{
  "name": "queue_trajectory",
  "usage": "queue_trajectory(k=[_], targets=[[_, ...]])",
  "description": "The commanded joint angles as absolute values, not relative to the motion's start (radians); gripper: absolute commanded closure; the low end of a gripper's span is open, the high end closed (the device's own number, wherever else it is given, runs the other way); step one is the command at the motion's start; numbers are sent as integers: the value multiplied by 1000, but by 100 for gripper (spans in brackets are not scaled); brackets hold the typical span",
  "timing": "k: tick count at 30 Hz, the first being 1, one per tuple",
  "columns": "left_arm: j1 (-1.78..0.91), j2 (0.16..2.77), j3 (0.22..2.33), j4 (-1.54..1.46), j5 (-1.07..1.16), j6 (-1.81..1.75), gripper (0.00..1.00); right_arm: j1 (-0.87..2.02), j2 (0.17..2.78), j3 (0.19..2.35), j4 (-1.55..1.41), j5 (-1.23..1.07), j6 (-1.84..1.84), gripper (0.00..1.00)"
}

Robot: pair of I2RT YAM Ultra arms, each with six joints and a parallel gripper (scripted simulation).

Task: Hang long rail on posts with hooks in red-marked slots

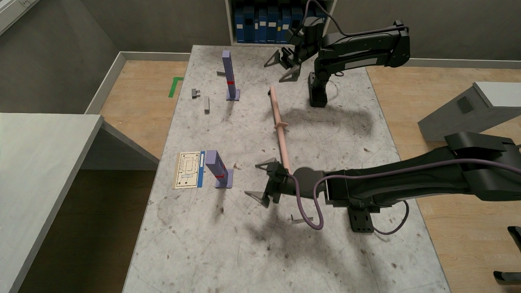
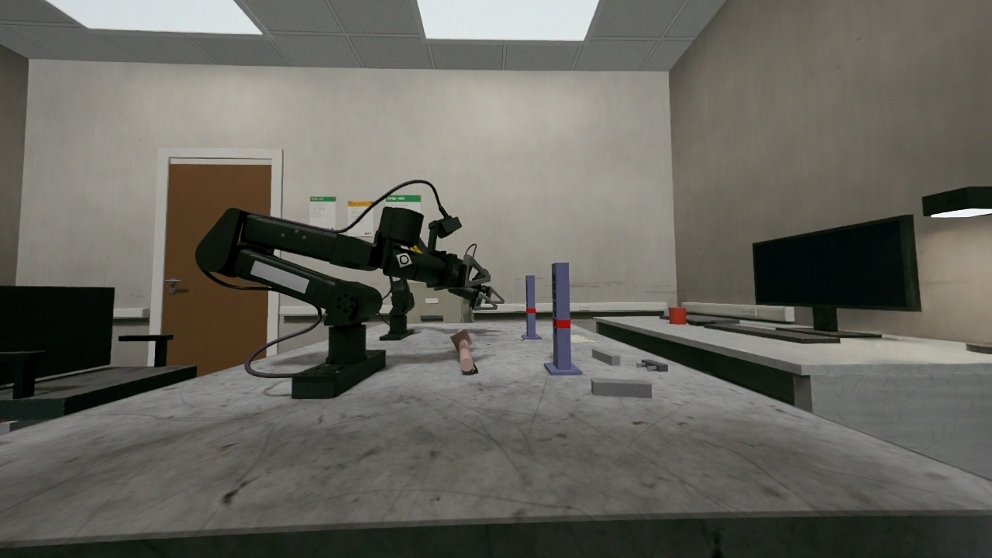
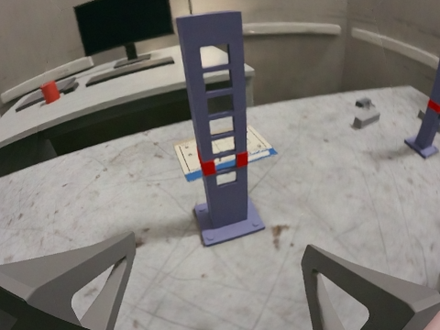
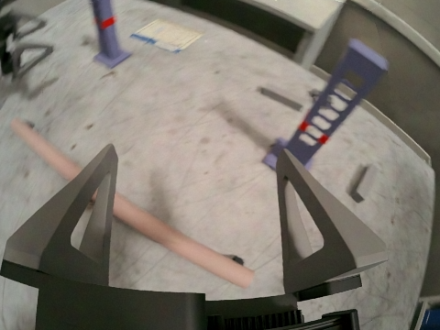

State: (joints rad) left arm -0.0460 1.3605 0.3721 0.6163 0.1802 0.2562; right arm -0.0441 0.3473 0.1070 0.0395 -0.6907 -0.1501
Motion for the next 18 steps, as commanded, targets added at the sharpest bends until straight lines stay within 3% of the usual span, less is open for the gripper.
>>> queue_trajectory(k=[1, 18], targets=[[-110, 1369, 338, 835, 7, 142, 0, -17, 365, 92, 188, -554, -60, 0], [-349, 1593, 276, 1209, -352, 35, 0, 155, 545, 130, 639, -93, 81, 0]])
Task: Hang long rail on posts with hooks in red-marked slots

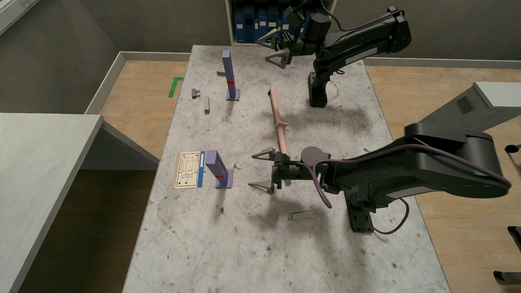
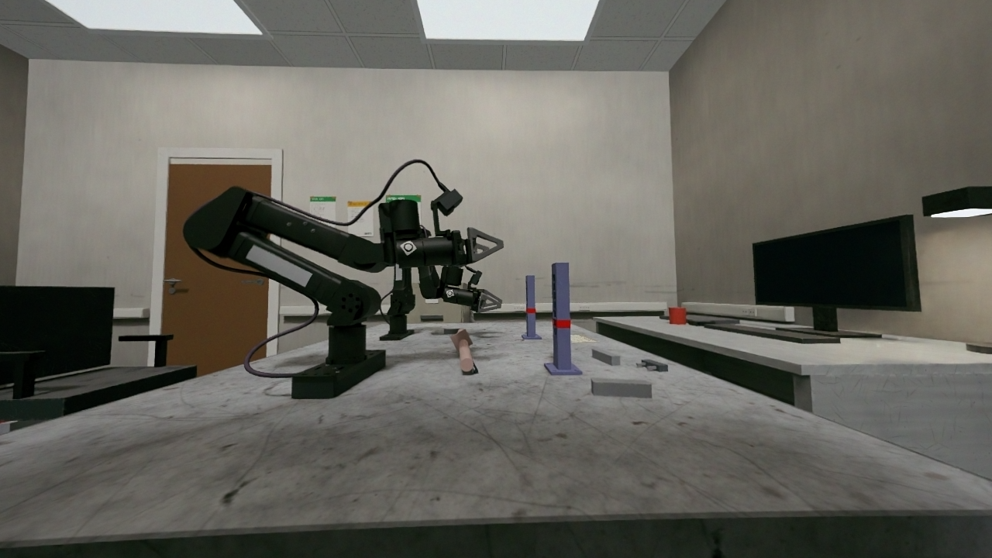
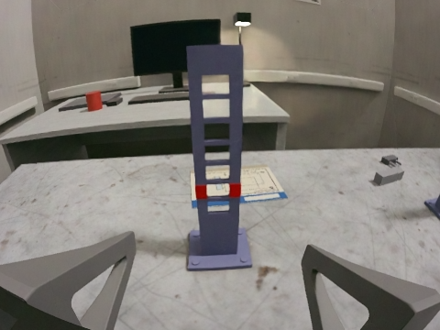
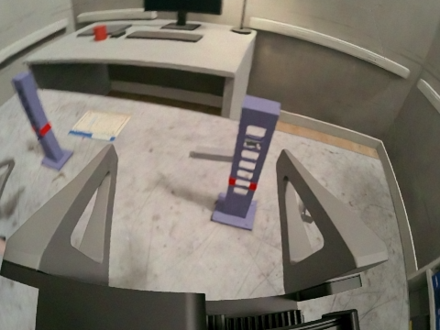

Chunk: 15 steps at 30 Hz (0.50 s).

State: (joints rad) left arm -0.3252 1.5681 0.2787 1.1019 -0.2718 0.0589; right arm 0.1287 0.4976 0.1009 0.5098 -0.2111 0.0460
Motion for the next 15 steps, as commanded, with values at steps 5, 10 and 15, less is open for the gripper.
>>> queue_trajectory(k=[5, 10, 15], targets=[[-369, 1626, 271, 1243, -372, 38, 0, 189, 680, 142, 727, -12, 86, 0], [-385, 1648, 268, 1261, -382, 38, 0, 226, 849, 170, 817, 84, 105, 0], [-390, 1656, 268, 1267, -385, 38, 0, 251, 1069, 198, 886, 153, 114, 0]])
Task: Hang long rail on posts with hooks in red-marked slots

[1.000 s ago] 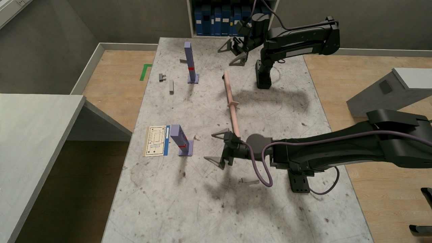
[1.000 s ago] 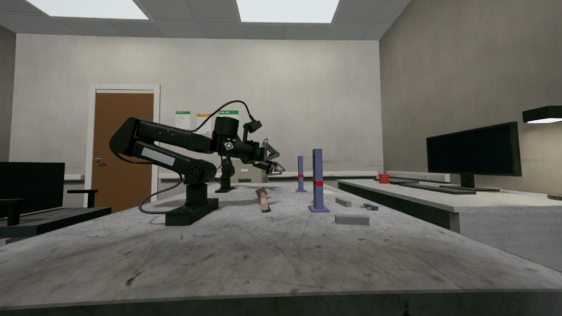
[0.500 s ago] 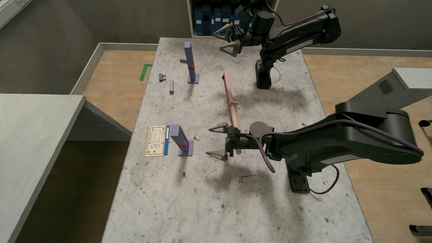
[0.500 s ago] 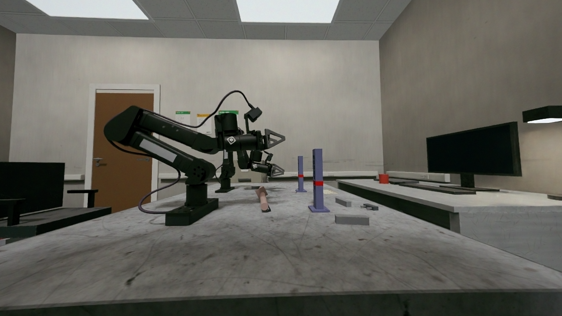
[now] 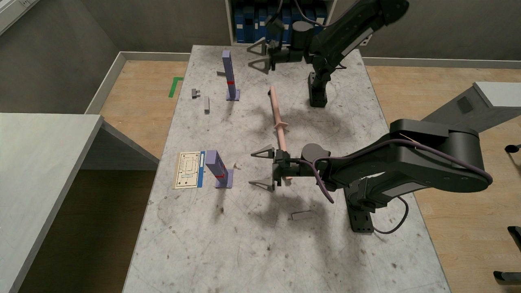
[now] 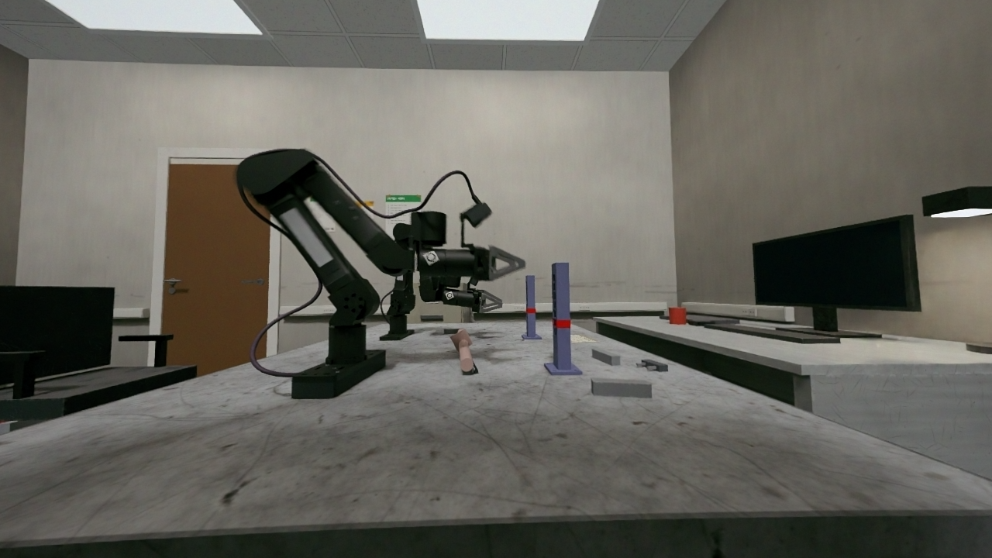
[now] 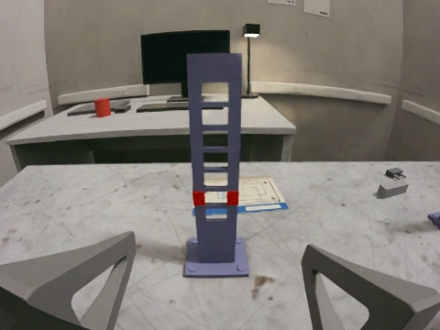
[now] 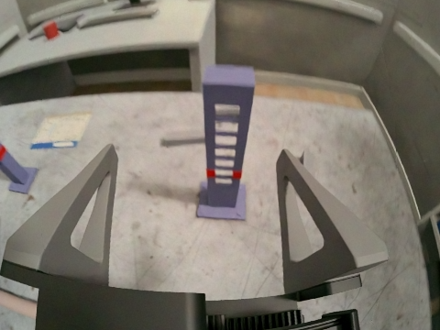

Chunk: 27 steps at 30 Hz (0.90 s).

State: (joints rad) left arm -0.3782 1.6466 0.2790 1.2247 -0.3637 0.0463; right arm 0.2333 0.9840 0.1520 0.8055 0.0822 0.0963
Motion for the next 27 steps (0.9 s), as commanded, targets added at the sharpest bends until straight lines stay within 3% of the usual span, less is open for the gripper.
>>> queue_trajectory(k=[1, 27], targets=[[-390, 1657, 268, 1268, -386, 38, 0, 255, 1105, 202, 900, 161, 115, 0], [-385, 1650, 278, 1260, -378, 44, 0, 255, 1145, 192, 941, 164, 105, 0]])
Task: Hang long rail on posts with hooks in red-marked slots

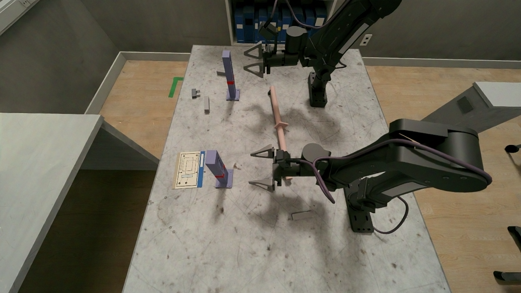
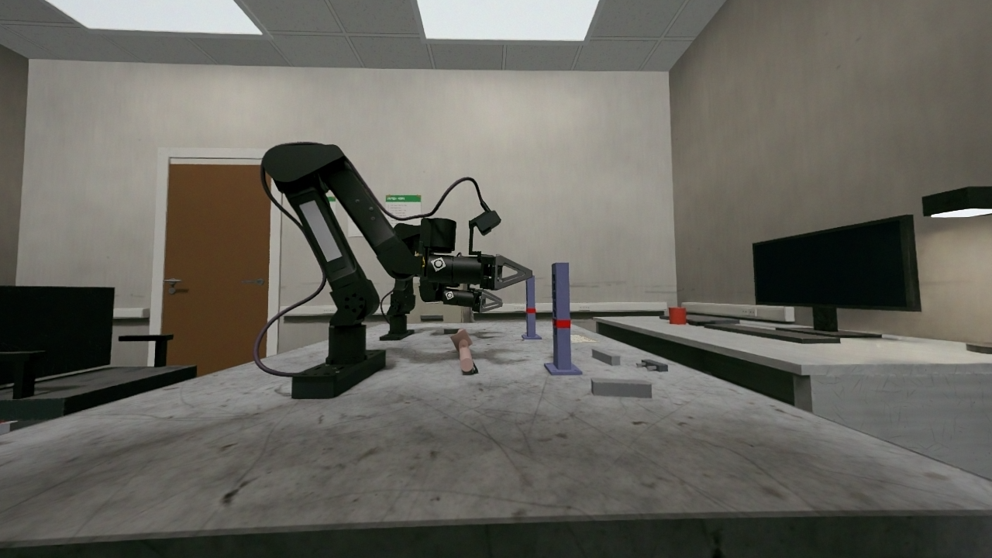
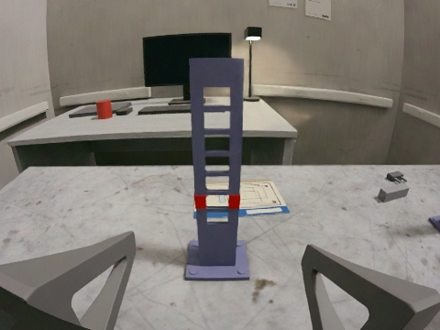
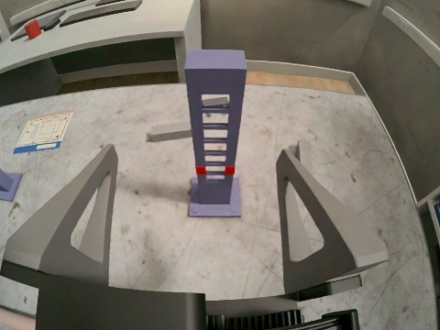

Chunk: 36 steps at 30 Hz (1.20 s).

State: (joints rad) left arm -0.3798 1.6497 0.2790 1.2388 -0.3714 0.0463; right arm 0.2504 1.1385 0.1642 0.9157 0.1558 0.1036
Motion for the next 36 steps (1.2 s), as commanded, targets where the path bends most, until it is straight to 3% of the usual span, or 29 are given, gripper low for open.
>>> queue_trajectory(k=[1, 4, 5, 13, 36], targets=[[-385, 1650, 278, 1263, -385, 51, 11, 255, 1143, 203, 931, 164, 90, 11], [-392, 1661, 294, 1178, -353, 84, 45, 262, 1164, 207, 861, 145, 34, 45], [-393, 1664, 302, 1149, -346, 98, 52, 267, 1170, 210, 836, 136, 4, 52], [-405, 1685, 394, 961, -300, 195, 52, 317, 1222, 263, 653, 97, -183, 52], [-436, 1726, 780, 161, -142, 512, 52, 347, 1430, 657, -230, 33, -732, 52]])
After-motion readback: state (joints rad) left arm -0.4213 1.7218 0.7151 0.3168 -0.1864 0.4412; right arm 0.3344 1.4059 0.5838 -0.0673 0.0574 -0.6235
